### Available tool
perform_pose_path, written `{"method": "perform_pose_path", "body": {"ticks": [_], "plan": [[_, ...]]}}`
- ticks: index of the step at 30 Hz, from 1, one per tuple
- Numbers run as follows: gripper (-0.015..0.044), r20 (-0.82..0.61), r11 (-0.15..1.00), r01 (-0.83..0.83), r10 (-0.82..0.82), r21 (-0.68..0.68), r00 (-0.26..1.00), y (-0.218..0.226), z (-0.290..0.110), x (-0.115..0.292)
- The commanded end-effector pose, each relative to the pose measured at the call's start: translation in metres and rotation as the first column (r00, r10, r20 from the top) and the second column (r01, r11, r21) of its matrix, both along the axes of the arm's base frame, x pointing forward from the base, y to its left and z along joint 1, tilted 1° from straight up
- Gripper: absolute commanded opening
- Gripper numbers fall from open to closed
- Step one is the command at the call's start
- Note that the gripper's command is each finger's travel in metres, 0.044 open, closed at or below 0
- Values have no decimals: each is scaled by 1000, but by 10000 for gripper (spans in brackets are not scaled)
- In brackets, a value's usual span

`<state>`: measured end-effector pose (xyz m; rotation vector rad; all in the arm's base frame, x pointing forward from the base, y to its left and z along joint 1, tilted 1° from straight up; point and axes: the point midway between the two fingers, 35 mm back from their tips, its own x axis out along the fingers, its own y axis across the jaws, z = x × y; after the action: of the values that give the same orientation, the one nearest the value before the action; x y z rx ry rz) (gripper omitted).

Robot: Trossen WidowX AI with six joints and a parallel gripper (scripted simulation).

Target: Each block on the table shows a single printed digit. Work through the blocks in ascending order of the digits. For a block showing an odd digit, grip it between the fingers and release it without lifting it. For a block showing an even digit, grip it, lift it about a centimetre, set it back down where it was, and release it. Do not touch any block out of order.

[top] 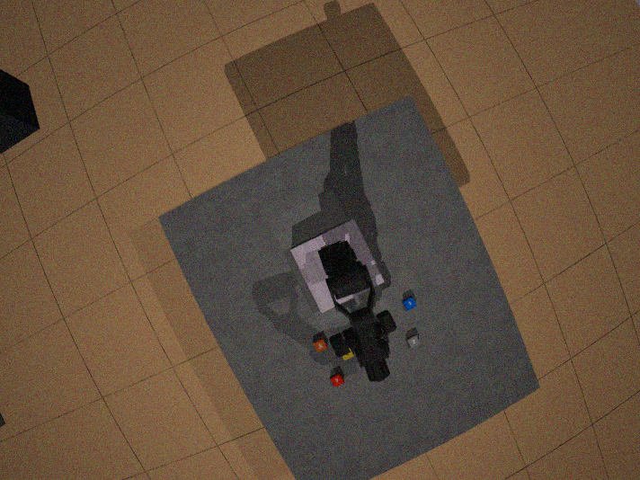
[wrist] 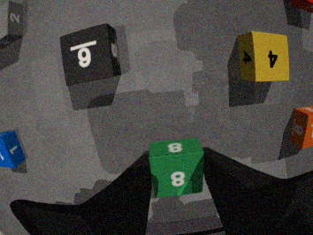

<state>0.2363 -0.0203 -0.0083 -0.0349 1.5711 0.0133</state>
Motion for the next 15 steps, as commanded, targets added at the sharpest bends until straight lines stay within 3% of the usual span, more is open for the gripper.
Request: {"method": "perform_pose_path", "body": {"ticks": [1, 15], "plan": [[120, 5, 1000, -2, 2, -4, 1000, -1, 2, 0], [120, 5, 1000, -2, 2, -4, 1000, -1, -9, 0]]}}
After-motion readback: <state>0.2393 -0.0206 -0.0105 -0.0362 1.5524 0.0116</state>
